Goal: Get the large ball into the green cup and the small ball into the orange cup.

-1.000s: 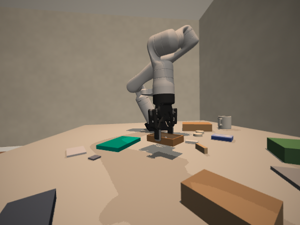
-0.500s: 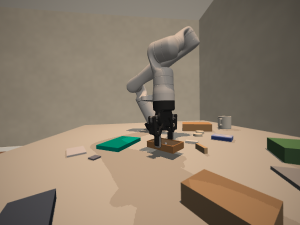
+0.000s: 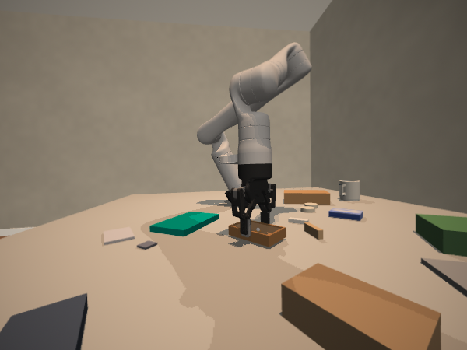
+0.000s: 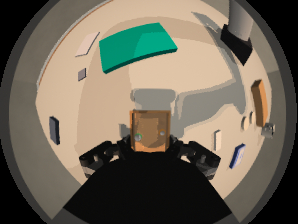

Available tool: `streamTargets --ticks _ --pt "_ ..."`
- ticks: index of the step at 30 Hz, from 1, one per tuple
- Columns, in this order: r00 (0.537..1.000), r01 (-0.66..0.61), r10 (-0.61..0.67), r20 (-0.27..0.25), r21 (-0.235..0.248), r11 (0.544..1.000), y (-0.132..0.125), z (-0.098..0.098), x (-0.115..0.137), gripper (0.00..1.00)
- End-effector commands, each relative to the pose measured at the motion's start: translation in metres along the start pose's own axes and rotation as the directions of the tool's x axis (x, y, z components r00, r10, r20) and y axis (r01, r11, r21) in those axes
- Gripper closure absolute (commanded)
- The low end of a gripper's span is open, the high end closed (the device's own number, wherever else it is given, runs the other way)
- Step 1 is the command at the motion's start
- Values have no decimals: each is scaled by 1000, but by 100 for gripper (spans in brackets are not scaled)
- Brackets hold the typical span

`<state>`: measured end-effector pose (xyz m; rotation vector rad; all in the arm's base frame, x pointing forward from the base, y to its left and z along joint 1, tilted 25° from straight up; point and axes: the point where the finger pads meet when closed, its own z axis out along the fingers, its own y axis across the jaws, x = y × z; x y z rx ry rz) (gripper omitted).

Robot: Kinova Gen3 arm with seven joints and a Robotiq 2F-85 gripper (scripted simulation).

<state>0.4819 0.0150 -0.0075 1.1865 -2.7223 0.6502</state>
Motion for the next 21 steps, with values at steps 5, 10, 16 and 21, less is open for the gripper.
streamTargets --ticks 5,10,16,21 --pt "1000 -1 1 0 1 1000 -1 2 0 27" --pt "1000 -1 1 0 1 1000 -1 3 0 27" --pt "1000 -1 1 0 1 1000 -1 3 0 27" --pt "1000 -1 1 0 1 1000 -1 3 0 27"
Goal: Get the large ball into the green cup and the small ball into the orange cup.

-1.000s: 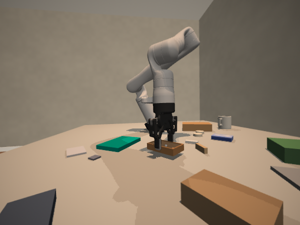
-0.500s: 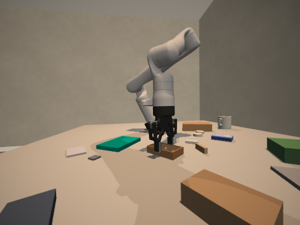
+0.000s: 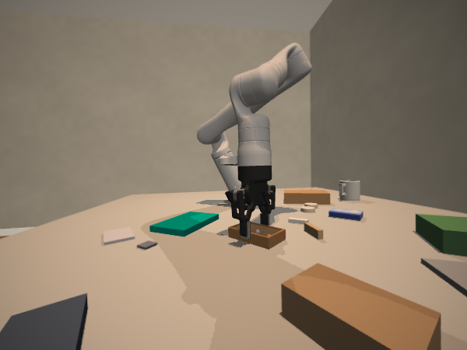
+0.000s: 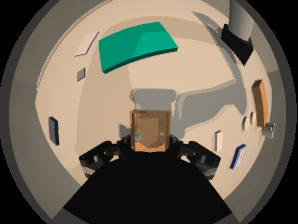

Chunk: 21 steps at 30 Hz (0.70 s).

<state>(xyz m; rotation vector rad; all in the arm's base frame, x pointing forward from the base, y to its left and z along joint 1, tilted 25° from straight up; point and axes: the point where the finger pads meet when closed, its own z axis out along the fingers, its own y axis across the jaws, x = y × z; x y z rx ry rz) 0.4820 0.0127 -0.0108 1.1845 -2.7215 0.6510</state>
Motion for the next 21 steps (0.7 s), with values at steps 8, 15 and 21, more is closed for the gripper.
streamTargets --ticks 8,15,21 --pt "1000 0 0 2 1 1000 0 -1 -1 27" --pt "1000 0 0 2 1 1000 0 -1 -1 27" --pt "1000 0 0 2 1 1000 0 -1 -1 7"
